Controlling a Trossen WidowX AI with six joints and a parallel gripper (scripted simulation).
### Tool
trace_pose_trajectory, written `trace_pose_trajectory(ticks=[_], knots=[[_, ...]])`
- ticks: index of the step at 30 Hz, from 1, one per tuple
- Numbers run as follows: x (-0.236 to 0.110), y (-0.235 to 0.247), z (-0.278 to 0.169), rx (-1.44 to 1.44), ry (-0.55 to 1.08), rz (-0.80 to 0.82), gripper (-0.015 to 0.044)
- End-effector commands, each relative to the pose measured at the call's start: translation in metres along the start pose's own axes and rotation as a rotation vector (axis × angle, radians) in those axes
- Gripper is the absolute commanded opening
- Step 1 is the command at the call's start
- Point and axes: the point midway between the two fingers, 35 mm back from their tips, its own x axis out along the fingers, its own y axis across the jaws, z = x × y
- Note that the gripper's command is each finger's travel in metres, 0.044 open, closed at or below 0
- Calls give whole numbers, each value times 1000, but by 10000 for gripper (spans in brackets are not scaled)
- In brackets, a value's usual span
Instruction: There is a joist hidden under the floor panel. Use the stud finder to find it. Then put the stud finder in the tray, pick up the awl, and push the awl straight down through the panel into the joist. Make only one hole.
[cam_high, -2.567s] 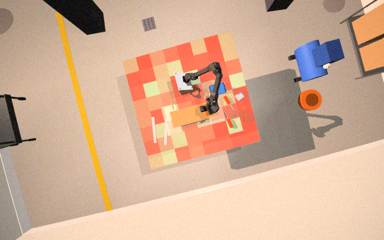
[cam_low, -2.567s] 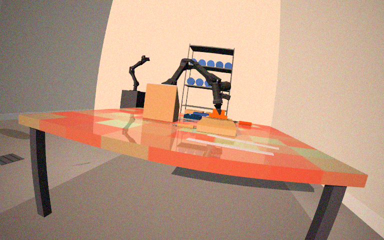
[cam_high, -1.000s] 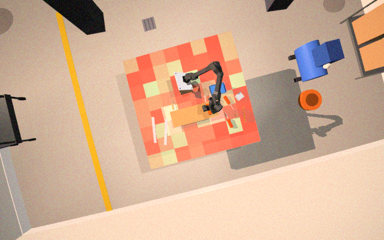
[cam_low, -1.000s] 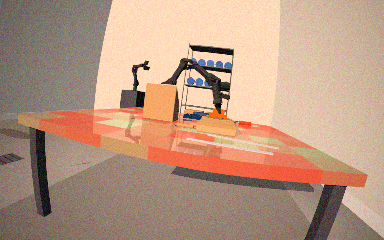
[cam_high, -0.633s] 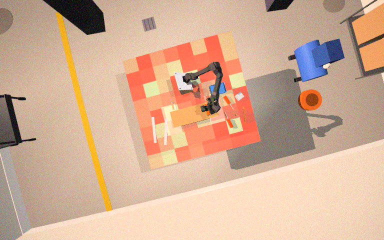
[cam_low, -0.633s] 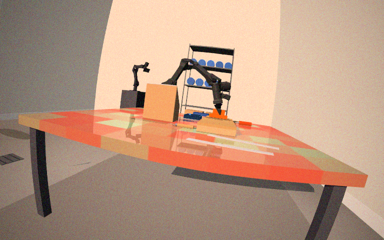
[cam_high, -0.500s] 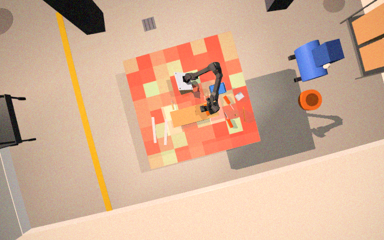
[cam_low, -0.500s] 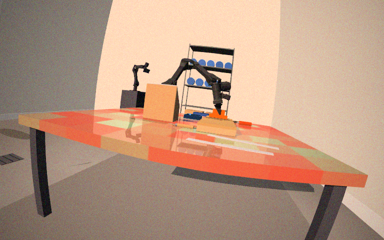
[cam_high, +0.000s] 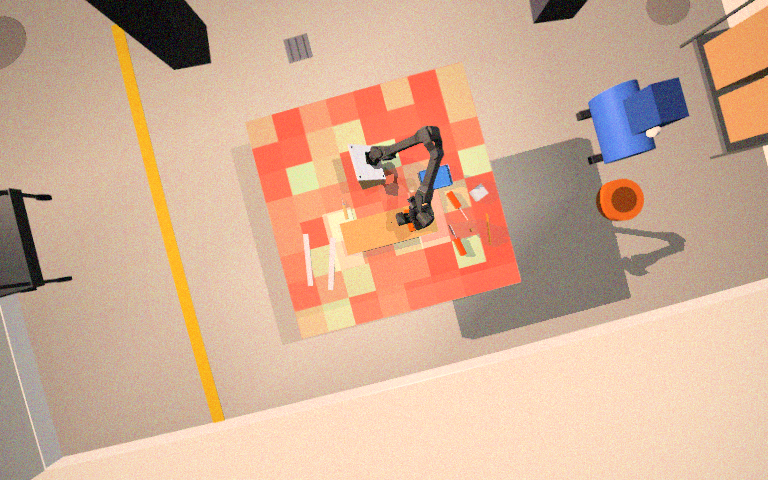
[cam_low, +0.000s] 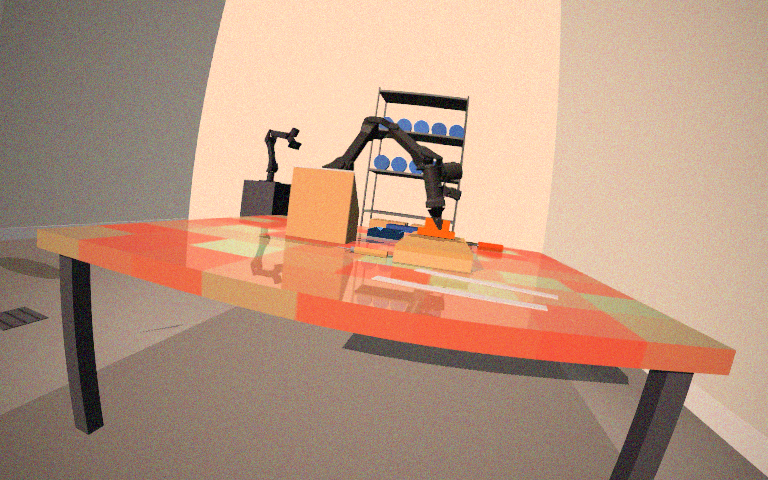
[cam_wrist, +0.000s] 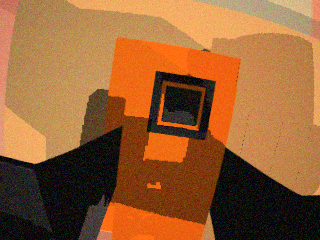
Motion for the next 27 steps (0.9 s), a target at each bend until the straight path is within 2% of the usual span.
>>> trace_pose_trajectory(ticks=[1,27], knots=[[1,-8,-1,2,3,1,0],[1,-48,-1,1,3,-1,0]])
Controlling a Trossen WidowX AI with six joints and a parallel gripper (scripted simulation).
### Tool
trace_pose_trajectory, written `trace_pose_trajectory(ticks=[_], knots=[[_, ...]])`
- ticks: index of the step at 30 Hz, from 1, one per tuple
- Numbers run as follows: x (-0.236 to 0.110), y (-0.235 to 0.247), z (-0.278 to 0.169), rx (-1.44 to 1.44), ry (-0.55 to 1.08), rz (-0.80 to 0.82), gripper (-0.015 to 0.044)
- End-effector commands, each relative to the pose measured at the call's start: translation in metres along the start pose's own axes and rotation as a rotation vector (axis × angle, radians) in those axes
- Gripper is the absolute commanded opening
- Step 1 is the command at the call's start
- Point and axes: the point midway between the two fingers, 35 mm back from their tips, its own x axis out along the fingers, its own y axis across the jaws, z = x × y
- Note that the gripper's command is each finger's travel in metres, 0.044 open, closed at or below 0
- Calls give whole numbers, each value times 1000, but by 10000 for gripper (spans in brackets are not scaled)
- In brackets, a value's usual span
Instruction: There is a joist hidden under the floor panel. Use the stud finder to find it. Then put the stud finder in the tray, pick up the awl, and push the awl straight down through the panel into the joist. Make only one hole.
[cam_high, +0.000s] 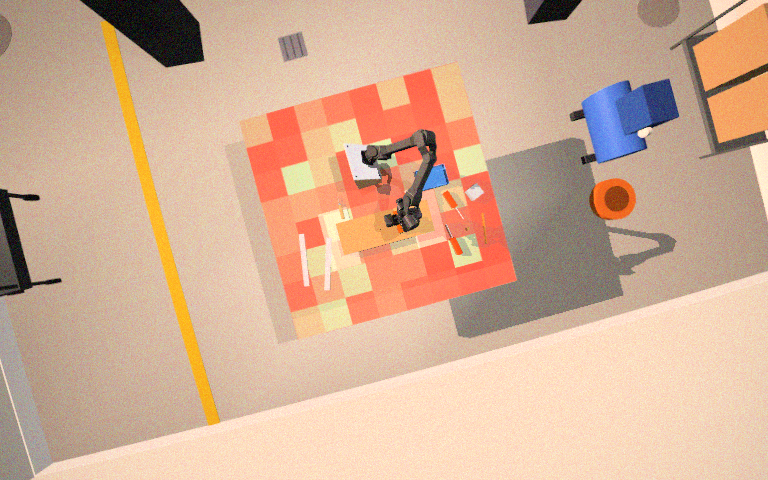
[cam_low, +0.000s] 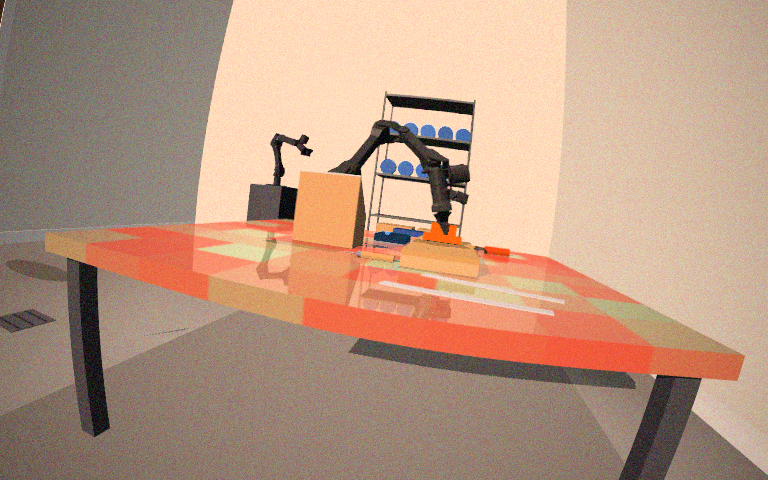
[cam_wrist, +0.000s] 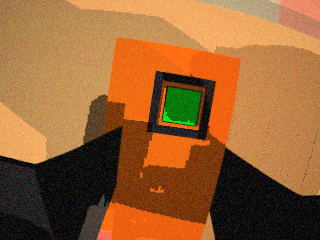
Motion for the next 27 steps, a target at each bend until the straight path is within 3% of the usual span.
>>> trace_pose_trajectory(ticks=[1,27], knots=[[1,-7,-1,1,2,2,0],[1,-47,-1,1,2,0,0]])
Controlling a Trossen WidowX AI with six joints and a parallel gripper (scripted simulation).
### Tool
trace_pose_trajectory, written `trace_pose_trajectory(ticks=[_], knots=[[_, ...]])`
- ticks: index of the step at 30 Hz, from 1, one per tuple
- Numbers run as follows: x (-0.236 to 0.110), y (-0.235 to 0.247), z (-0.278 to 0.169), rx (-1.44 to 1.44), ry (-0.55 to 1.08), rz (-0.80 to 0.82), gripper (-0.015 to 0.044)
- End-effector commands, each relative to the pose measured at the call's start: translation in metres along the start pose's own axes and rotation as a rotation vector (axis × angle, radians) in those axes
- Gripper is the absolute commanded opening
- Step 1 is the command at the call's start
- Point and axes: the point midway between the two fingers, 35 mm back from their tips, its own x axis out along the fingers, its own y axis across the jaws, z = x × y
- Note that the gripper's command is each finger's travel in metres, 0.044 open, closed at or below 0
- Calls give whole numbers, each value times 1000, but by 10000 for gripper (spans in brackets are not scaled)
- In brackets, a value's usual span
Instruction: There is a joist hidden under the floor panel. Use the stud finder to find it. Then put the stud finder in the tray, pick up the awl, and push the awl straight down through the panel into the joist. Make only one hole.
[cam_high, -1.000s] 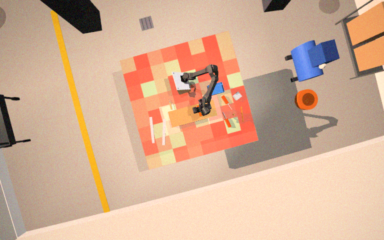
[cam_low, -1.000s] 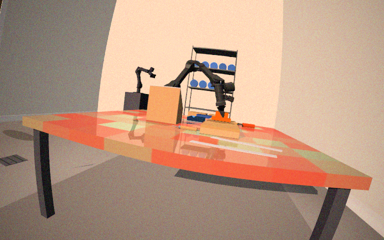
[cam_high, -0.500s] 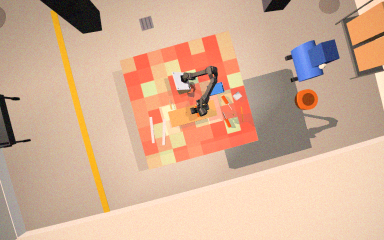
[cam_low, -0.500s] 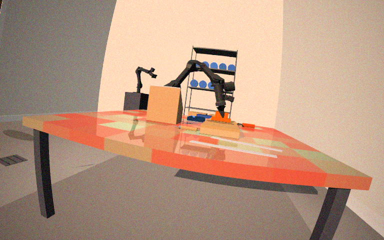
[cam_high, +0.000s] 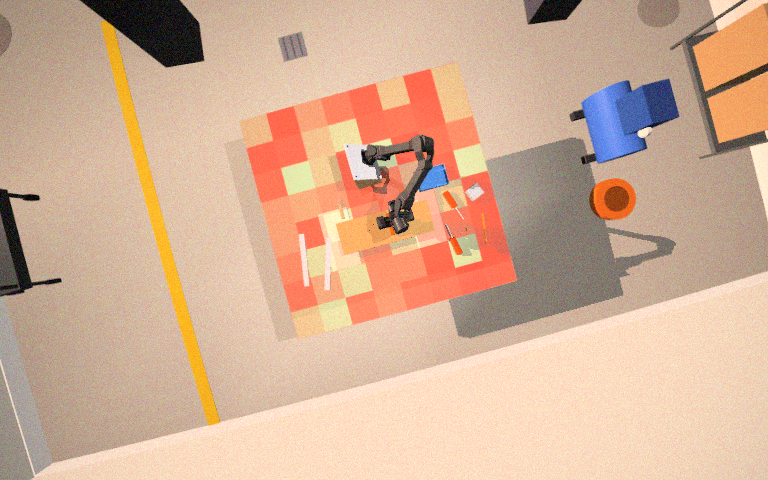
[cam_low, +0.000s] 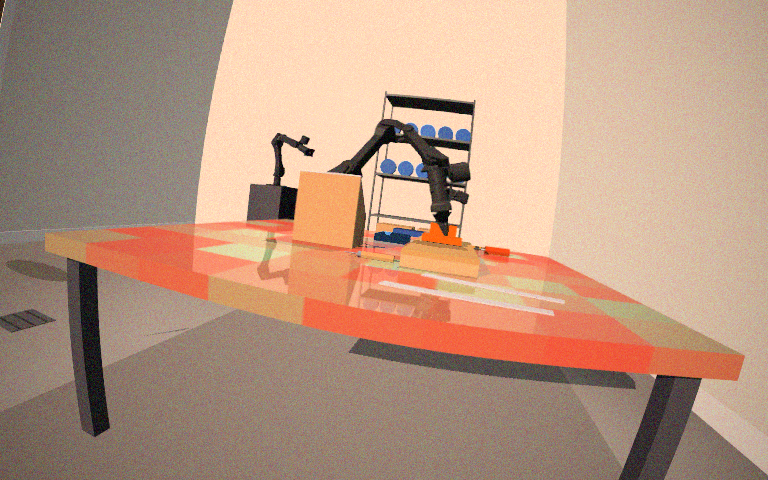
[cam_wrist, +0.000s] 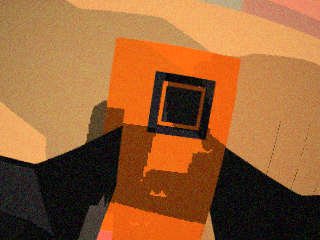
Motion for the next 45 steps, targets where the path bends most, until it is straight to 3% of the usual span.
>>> trace_pose_trajectory(ticks=[1,45], knots=[[1,-7,0,0,1,1,0],[0,-75,-1,-1,1,-2,0]])
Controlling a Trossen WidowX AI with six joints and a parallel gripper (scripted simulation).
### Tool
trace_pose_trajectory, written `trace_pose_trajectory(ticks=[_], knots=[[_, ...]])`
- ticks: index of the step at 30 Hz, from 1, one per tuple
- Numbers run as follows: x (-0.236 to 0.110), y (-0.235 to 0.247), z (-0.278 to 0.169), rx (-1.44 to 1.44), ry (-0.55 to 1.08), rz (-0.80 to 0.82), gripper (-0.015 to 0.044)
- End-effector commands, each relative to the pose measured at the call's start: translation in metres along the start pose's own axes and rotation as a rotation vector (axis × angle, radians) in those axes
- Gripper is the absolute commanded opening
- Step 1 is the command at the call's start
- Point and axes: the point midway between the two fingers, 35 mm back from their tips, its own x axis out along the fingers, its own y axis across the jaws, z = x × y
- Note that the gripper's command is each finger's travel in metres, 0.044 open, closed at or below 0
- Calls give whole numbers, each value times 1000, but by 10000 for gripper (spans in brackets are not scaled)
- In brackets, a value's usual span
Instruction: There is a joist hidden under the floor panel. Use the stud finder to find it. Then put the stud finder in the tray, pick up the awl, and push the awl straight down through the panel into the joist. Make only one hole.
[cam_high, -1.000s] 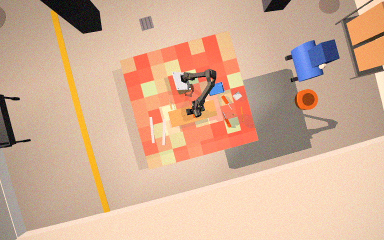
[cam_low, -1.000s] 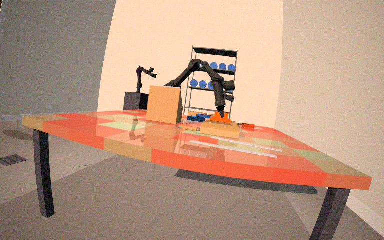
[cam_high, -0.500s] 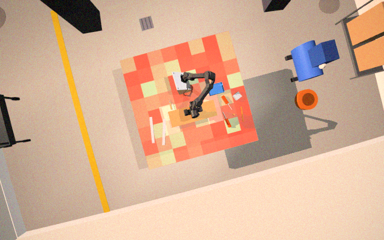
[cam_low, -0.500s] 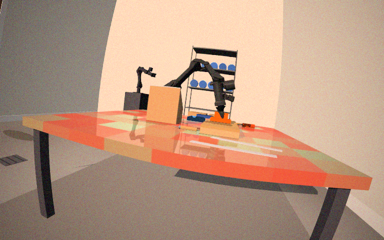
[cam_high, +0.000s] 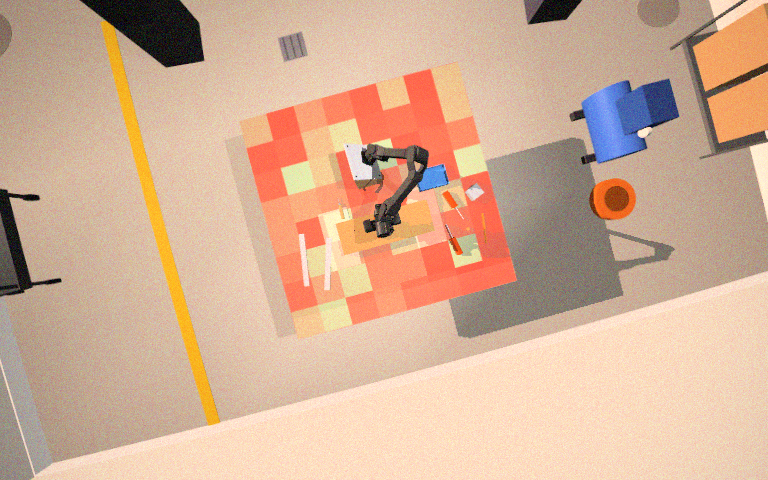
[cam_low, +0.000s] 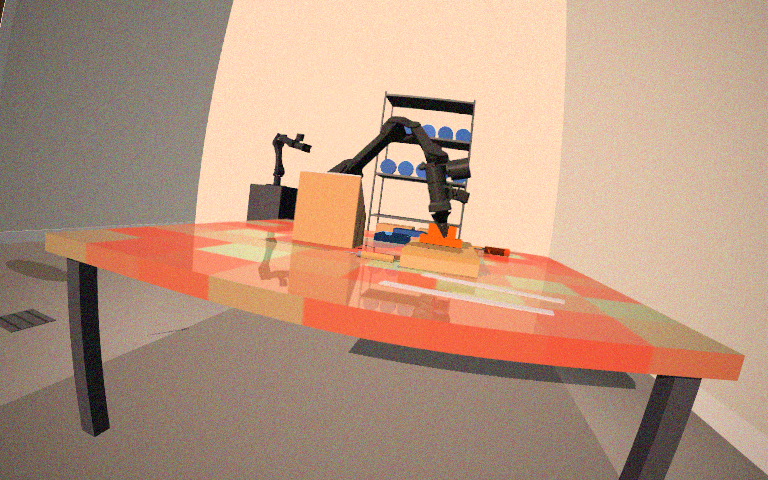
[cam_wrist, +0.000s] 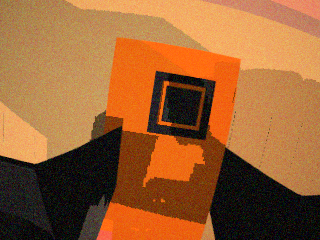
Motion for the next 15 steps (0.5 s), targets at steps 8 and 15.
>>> trace_pose_trajectory(ticks=[8,15], knots=[[1,-18,1,-1,1,-1,0],[0,-28,1,-1,1,-1,0]])
